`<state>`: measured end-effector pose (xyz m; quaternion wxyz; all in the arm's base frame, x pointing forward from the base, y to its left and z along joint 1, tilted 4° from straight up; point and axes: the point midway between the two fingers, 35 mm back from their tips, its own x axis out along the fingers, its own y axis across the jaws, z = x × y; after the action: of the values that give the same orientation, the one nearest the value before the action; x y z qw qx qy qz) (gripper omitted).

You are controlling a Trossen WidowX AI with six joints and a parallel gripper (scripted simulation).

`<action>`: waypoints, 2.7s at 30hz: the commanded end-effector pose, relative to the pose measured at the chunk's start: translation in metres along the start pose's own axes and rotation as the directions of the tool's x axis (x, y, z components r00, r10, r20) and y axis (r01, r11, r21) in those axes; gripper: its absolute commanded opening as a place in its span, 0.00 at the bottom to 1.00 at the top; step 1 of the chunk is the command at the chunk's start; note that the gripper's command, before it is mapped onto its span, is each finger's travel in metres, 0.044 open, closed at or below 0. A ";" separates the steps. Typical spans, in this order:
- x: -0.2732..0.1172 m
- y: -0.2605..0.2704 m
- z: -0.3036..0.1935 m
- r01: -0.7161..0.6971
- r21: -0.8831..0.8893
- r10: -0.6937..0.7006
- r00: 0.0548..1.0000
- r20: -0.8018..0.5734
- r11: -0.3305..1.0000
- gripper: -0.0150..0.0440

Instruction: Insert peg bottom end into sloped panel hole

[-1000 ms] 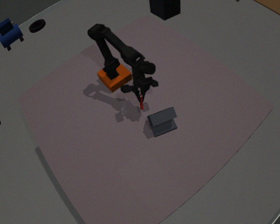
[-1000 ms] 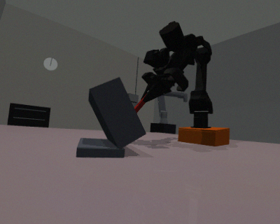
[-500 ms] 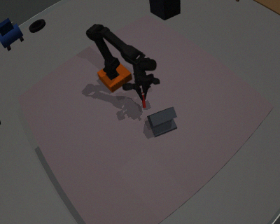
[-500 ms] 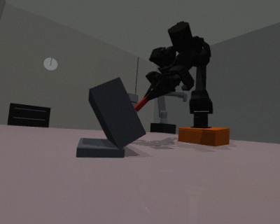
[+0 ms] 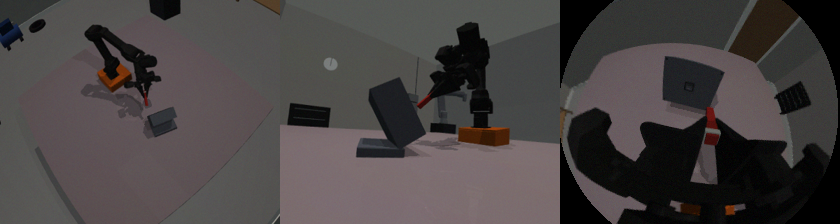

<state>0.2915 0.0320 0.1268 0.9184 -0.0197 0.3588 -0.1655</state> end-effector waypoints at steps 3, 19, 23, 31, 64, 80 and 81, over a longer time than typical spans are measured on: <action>-0.004 0.004 -0.001 -0.006 0.017 0.006 1.000 0.030 1.000 0.25; -0.014 0.015 -0.003 -0.037 0.051 0.031 0.994 0.106 0.998 0.25; -0.016 0.018 -0.004 -0.046 0.060 0.038 0.992 0.124 0.997 0.25; -0.022 0.023 -0.005 -0.065 0.079 0.052 0.986 0.160 0.995 0.25; -0.005 0.037 0.001 -0.117 0.124 0.086 0.969 0.232 0.985 0.25; 0.007 0.041 0.005 -0.134 0.137 0.095 0.961 0.258 0.981 0.25; 0.008 0.041 0.005 -0.135 0.138 0.096 0.961 0.260 0.981 0.25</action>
<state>0.3105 0.0682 0.1208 0.9629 0.0533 0.2263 -0.1371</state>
